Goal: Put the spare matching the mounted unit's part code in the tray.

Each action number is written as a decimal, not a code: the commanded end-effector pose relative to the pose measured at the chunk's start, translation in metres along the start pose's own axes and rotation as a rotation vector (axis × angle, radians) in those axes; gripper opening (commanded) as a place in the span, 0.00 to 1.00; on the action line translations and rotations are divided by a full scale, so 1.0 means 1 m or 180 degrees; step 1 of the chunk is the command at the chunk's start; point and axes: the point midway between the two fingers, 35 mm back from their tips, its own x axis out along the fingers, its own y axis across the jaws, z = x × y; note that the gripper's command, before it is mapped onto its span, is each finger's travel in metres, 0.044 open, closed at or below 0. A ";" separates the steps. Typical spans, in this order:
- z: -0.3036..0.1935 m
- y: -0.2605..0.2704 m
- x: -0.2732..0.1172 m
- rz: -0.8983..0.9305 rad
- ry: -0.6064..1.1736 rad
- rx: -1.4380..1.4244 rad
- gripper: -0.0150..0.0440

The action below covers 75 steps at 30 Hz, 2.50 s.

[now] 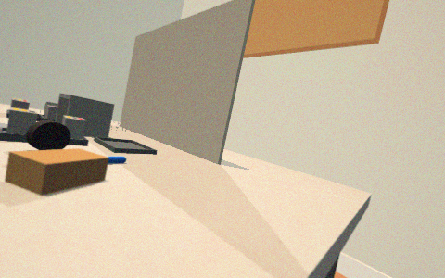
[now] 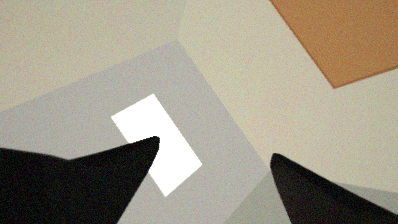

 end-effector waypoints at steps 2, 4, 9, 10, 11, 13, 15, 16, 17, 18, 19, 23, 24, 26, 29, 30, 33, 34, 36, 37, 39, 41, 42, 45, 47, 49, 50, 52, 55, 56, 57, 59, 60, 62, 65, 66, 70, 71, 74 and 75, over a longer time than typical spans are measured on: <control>0.000 0.000 0.000 0.0000 0.0000 0.0000 1.00; 0.000 0.000 0.000 0.0000 0.0000 0.0000 1.00; -0.006 -0.007 0.002 -0.0023 0.0065 -0.0175 1.00; -0.011 -0.013 0.003 -0.0043 0.0114 -0.0311 1.00; -0.017 -0.021 0.005 -0.0070 0.0177 -0.0485 1.00; -0.029 -0.043 0.009 -0.0151 0.0334 -0.0926 1.00; -0.038 -0.068 0.013 -0.0255 0.0491 -0.1382 1.00; -0.042 -0.082 0.016 -0.0314 0.0567 -0.1606 1.00; -0.045 -0.097 0.017 -0.0392 0.0651 -0.1836 1.00; -0.047 -0.112 0.019 -0.0476 0.0735 -0.2066 1.00; -0.048 -0.128 0.021 -0.0565 0.0819 -0.2292 1.00; -0.040 -0.191 0.025 -0.0973 0.1148 -0.3158 1.00; -0.035 -0.207 0.026 -0.1089 0.1229 -0.3363 1.00; -0.022 -0.238 0.026 -0.1338 0.1392 -0.3757 1.00; 0.005 -0.281 0.024 -0.1757 0.1637 -0.4300 1.00; 0.015 -0.295 0.023 -0.1909 0.1718 -0.4467 1.00; 0.053 -0.331 0.017 -0.2404 0.1965 -0.4918 1.00; 0.067 -0.341 0.014 -0.2581 0.2047 -0.5050 1.00; 0.096 -0.360 0.007 -0.2955 0.2213 -0.5283 1.00; 0.111 -0.368 0.003 -0.3151 0.2296 -0.5383 1.00; 0.143 -0.381 -0.006 -0.3560 0.2463 -0.5547 1.00; 0.175 -0.390 -0.017 -0.3990 0.2629 -0.5658 1.00; 0.191 -0.393 -0.023 -0.4212 0.2711 -0.5692 1.00; 0.237 -0.396 -0.043 -0.4900 0.2954 -0.5704 1.00; 0.268 -0.394 -0.058 -0.5376 0.3103 -0.5628 1.00; 0.298 -0.387 -0.074 -0.5859 0.3235 -0.5479 1.00; 0.311 -0.383 -0.082 -0.6099 0.3296 -0.5377 1.00; 0.337 -0.372 -0.099 -0.6569 0.3409 -0.5118 1.00; 0.362 -0.356 -0.121 -0.7125 0.3552 -0.4694 1.00; 0.370 -0.349 -0.129 -0.7323 0.3609 -0.4506 1.00; 0.376 -0.342 -0.137 -0.7520 0.3667 -0.4295 1.00; 0.389 -0.323 -0.155 -0.7940 0.3784 -0.3741 1.00; 0.393 -0.316 -0.161 -0.8078 0.3820 -0.3521 1.00; 0.395 -0.311 -0.166 -0.8180 0.3849 -0.3341 1.00; 0.395 -0.311 -0.166 -0.8180 0.3849 -0.3341 1.00; 0.395 -0.311 -0.166 -0.8180 0.3849 -0.3341 1.00; 0.395 -0.311 -0.166 -0.8180 0.3849 -0.3341 1.00; 0.395 -0.311 -0.166 -0.8180 0.3849 -0.3341 1.00; 0.395 -0.311 -0.166 -0.8180 0.3849 -0.3341 1.00; 0.395 -0.311 -0.166 -0.8180 0.3849 -0.3341 1.00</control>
